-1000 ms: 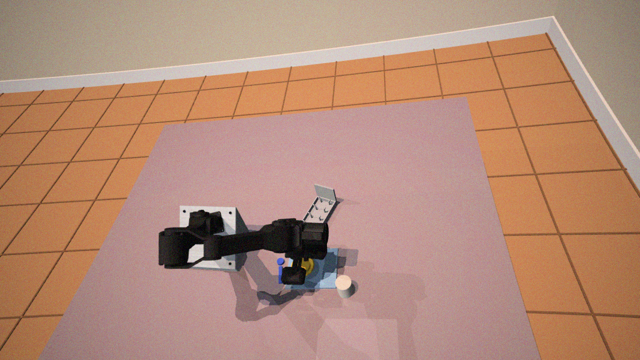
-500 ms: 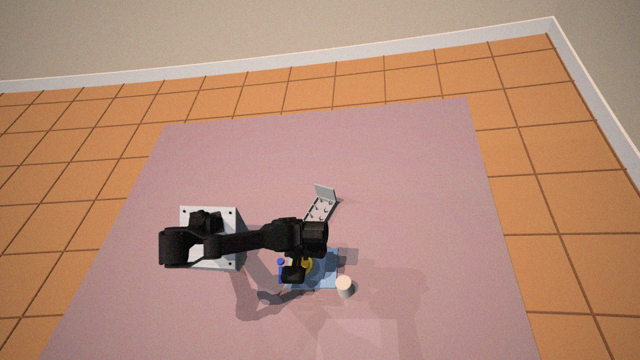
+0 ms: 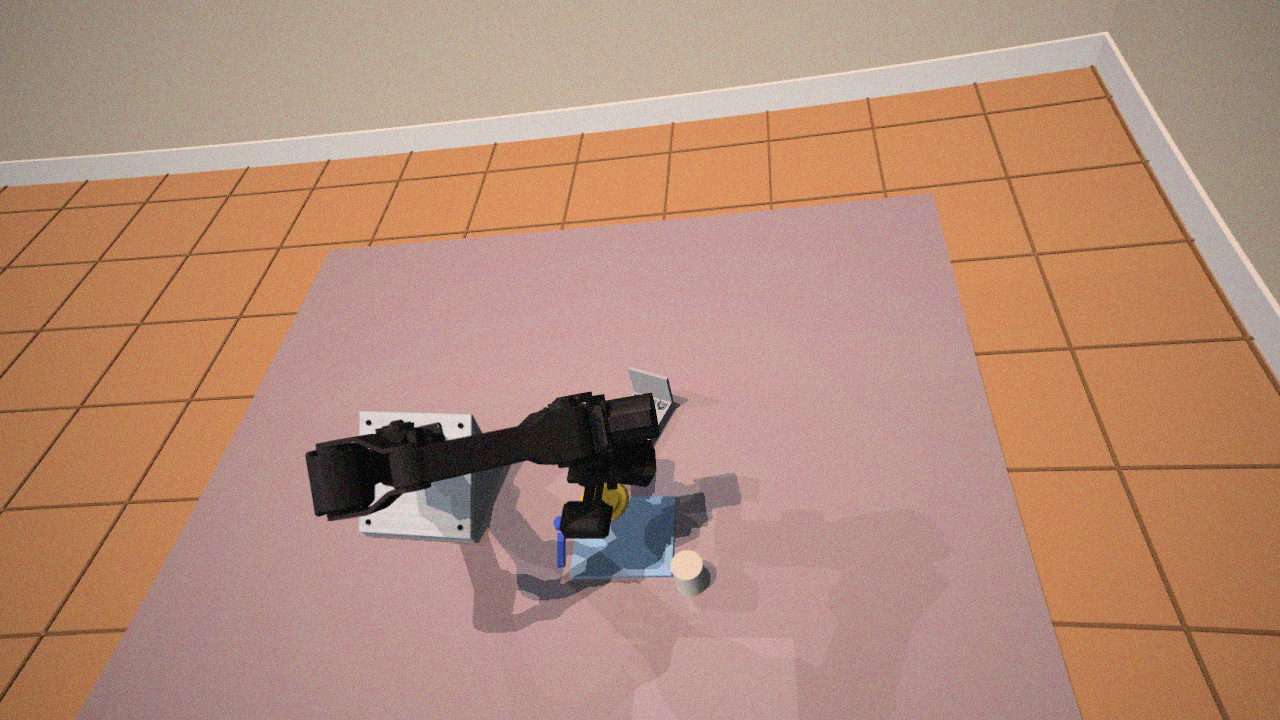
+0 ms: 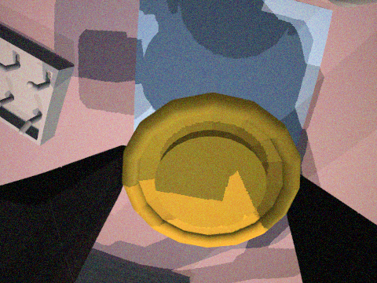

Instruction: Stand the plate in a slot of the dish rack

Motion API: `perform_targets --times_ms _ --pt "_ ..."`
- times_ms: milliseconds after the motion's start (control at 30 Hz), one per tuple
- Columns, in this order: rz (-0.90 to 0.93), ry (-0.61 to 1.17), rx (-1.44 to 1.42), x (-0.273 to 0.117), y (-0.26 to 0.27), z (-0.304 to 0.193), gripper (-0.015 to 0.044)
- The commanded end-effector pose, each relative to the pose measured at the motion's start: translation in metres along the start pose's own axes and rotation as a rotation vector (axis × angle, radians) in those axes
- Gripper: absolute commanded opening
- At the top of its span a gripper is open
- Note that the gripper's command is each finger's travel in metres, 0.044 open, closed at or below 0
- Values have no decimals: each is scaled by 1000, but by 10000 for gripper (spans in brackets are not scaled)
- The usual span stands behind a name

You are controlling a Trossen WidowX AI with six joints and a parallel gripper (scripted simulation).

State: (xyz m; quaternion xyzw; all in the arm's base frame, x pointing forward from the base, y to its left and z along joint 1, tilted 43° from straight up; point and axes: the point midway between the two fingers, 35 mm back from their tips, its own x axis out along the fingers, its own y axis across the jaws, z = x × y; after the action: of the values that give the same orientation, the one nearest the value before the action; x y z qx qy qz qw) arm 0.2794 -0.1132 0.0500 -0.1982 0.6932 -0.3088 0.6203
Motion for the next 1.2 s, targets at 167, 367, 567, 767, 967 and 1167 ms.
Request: perform_targets --times_ms 167,367,567,767,967,1167 --pt "5 -8 7 -48 2 4 0" --pt "-1 -7 8 -76 3 3 0" --pt "-8 -7 8 -98 2 2 0" --pt "-3 -8 91 -99 26 0 0" --pt "0 -7 293 -98 80 -13 0" --pt "-3 -7 377 -97 102 -20 0"
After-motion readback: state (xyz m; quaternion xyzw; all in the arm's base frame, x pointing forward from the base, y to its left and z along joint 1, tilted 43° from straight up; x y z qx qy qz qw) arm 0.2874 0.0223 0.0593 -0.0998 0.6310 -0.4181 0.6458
